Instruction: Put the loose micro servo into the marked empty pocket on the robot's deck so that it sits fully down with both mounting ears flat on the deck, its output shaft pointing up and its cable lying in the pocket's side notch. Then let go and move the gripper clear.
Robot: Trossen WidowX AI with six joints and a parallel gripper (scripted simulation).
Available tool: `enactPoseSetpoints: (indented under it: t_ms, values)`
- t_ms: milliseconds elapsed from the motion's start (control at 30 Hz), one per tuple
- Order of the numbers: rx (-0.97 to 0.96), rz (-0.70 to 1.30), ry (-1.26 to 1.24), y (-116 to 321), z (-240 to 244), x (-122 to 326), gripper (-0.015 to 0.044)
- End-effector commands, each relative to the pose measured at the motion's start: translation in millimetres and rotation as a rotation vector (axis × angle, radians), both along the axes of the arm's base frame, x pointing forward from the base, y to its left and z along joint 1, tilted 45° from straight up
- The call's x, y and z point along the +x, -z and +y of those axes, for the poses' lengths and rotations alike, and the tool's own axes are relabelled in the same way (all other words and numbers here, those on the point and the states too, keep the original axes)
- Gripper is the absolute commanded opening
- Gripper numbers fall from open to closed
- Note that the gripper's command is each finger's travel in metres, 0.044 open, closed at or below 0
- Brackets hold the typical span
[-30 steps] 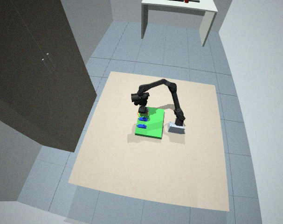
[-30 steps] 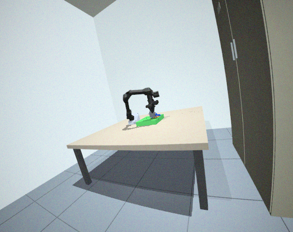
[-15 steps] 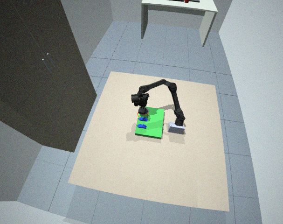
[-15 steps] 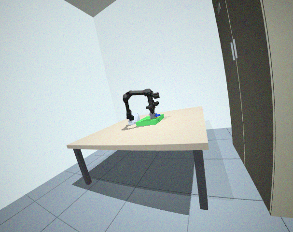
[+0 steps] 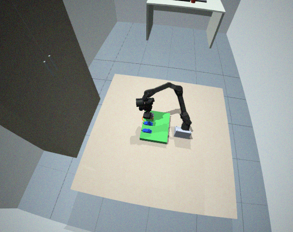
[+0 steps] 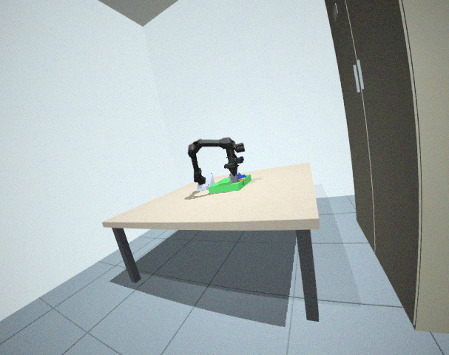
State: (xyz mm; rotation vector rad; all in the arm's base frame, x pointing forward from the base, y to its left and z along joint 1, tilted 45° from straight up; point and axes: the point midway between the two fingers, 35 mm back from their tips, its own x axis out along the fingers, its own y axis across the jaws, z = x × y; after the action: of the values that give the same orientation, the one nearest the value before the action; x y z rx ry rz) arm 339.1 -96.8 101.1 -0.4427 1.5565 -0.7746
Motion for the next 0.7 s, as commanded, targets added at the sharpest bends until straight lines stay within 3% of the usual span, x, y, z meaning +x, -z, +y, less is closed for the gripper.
enactPoseSetpoints:
  t_ms: [0, 667]
  values:
    - [-0.002, 0.0, -0.004, 3, -3, -1, 0.0]
    - [-0.003, 0.0, -0.004, 18, -17, -4, 0.0]
